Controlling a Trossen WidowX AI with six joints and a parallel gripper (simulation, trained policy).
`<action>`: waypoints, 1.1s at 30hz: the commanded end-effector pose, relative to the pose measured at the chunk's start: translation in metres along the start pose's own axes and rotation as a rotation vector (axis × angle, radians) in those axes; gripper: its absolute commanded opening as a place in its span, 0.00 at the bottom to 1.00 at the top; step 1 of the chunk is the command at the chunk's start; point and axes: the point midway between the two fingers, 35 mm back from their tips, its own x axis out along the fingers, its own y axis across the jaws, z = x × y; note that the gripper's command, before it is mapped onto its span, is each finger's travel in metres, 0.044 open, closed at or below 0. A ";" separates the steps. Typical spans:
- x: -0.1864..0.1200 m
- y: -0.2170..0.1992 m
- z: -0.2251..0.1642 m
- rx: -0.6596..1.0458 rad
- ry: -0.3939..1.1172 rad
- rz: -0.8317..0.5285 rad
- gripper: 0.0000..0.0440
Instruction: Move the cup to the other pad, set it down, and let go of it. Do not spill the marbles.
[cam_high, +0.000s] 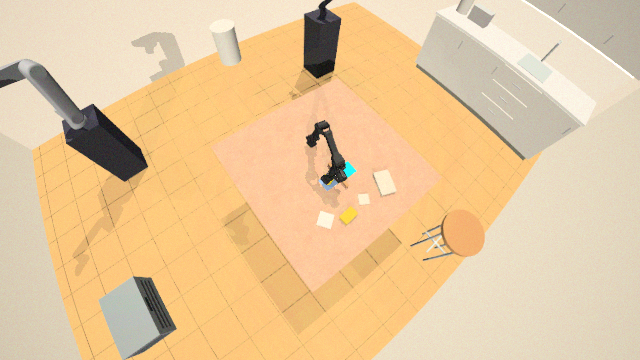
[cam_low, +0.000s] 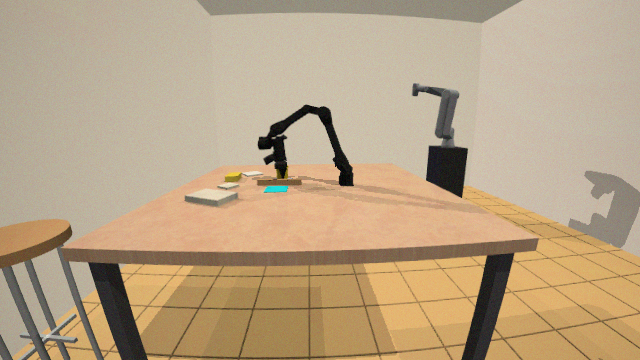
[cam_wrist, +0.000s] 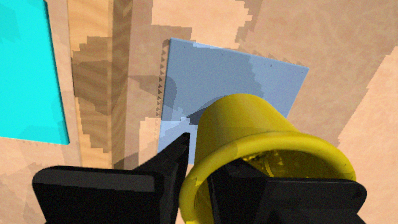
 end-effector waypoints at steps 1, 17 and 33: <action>-0.009 0.000 0.001 -0.026 -0.016 0.005 0.05; -0.054 0.020 0.014 -0.098 -0.081 0.005 0.03; -0.076 0.070 0.037 -0.180 -0.165 -0.003 0.00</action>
